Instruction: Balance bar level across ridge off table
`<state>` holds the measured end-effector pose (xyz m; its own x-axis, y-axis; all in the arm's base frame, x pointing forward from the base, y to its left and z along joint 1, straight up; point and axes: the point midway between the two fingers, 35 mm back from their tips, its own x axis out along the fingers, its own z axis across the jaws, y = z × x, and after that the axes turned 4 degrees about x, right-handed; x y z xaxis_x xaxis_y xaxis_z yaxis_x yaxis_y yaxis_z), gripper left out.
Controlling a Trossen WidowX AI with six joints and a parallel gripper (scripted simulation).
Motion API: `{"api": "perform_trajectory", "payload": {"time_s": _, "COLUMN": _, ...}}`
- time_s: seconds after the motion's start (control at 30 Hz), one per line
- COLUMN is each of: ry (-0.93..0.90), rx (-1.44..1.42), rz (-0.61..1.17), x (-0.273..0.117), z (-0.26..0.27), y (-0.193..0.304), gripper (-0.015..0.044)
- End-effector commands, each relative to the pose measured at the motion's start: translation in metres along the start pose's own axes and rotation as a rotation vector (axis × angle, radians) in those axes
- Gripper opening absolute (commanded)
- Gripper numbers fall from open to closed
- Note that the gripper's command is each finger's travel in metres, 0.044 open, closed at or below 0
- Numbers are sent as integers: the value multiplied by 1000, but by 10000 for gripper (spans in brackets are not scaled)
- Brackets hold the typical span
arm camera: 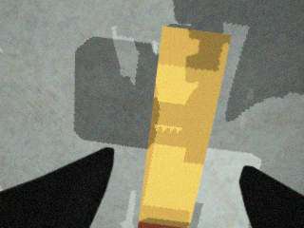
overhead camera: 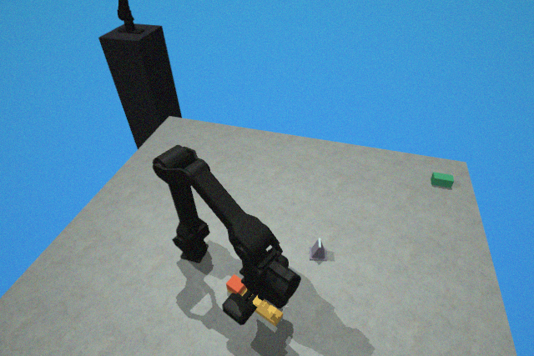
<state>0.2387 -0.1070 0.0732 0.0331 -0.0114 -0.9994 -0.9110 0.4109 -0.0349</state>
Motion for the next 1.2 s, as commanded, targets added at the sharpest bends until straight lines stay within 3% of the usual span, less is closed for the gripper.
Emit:
{"api": "perform_trajectory", "payload": {"time_s": 0.0, "ry": 3, "rx": -3, "rz": 7, "x": 7, "z": -1, "y": 1, "gripper": 315}}
{"api": "perform_trajectory", "payload": {"time_s": 0.9, "ry": 3, "rx": -3, "rz": 7, "x": 26, "z": -1, "y": 2, "gripper": 315}}
{"api": "perform_trajectory", "payload": {"time_s": 1.17, "ry": 0, "rx": 0, "rz": 7, "x": 26, "z": 0, "y": 2, "gripper": 125}}
